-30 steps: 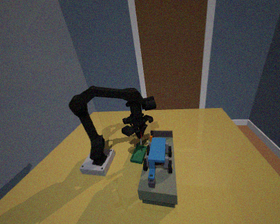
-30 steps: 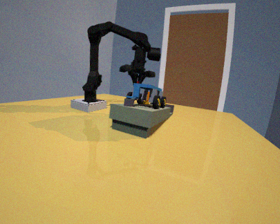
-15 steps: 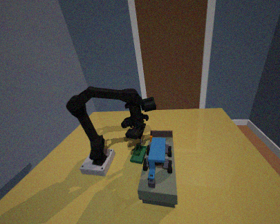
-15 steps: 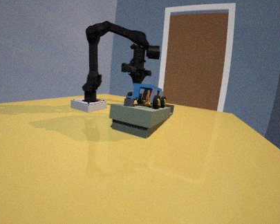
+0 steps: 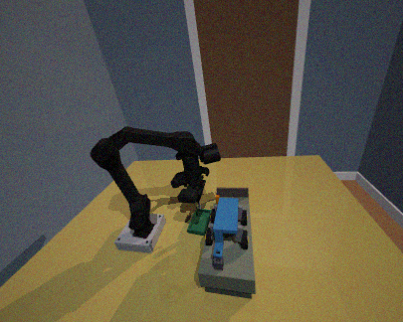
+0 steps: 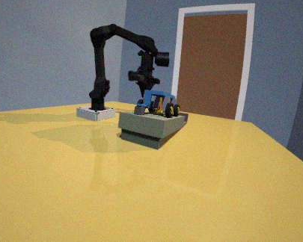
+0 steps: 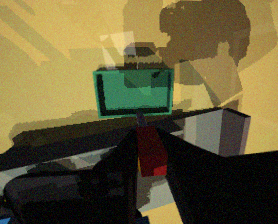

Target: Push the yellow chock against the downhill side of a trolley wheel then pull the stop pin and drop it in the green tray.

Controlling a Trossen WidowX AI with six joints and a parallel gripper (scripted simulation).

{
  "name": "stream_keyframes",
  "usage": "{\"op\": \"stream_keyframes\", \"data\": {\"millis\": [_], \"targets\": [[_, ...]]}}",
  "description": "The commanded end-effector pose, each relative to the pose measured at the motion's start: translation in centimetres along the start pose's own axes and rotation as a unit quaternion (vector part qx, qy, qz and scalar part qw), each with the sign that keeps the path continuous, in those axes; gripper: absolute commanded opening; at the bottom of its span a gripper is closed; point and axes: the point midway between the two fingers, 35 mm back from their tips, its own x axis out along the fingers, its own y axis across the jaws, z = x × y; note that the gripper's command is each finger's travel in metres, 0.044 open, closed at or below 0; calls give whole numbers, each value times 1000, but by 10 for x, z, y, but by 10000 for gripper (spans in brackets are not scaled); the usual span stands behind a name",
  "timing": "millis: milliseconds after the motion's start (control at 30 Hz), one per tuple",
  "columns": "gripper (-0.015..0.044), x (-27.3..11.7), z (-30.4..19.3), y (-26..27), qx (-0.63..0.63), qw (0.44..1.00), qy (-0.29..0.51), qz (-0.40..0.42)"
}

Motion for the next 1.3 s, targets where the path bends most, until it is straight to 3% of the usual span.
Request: {"op": "stream_keyframes", "data": {"millis": [0, 467, 1000, 1267], "targets": [[0, 8, 9, 1, 0, 1000, -4, -1], [0, 34, 7, -8, 0, 997, -4, -82], [0, 72, 10, -27, 0, 996, -4, -88], [190, 72, 8, -24, 0, 996, -4, -88]]}}
